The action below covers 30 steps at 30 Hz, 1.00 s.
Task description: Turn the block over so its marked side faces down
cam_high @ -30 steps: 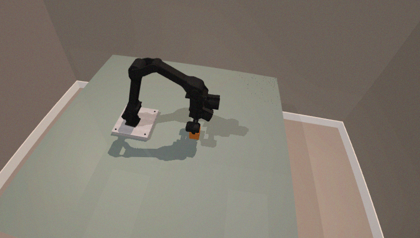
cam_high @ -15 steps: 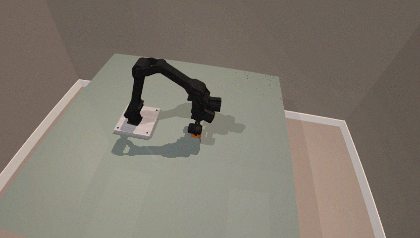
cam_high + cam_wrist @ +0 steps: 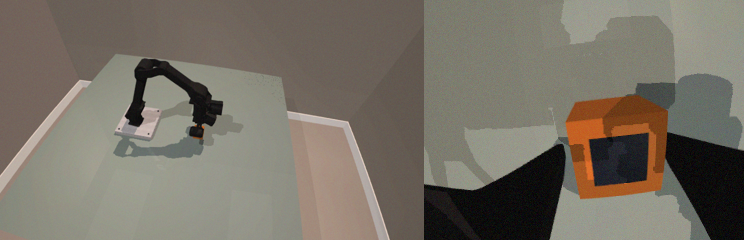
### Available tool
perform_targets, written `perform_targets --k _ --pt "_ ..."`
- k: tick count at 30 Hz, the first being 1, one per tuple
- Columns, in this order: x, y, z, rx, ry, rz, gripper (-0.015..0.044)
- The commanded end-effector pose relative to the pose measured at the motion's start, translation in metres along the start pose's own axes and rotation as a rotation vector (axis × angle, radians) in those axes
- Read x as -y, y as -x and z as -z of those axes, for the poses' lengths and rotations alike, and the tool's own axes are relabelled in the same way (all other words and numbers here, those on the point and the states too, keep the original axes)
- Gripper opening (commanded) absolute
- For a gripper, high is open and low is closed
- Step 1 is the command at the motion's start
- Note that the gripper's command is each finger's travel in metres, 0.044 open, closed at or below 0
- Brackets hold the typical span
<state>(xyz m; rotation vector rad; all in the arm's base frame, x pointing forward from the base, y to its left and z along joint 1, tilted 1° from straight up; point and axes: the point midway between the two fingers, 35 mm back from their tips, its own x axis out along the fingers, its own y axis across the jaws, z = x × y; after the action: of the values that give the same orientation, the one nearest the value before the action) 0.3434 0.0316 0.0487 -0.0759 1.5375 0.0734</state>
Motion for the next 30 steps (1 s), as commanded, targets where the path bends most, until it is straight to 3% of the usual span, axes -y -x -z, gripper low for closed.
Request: perform_targets --k 1,20,25,30 --pt "0.001 -0.003 0.001 -0.008 0.003 0.005 0.025" --pt "0.001 -0.003 0.001 -0.008 0.003 0.005 0.0123" --pt "0.001 0.018 0.001 -0.008 0.003 0.005 0.0" --pt "0.001 0.027 0.001 -0.008 0.003 0.005 0.0"
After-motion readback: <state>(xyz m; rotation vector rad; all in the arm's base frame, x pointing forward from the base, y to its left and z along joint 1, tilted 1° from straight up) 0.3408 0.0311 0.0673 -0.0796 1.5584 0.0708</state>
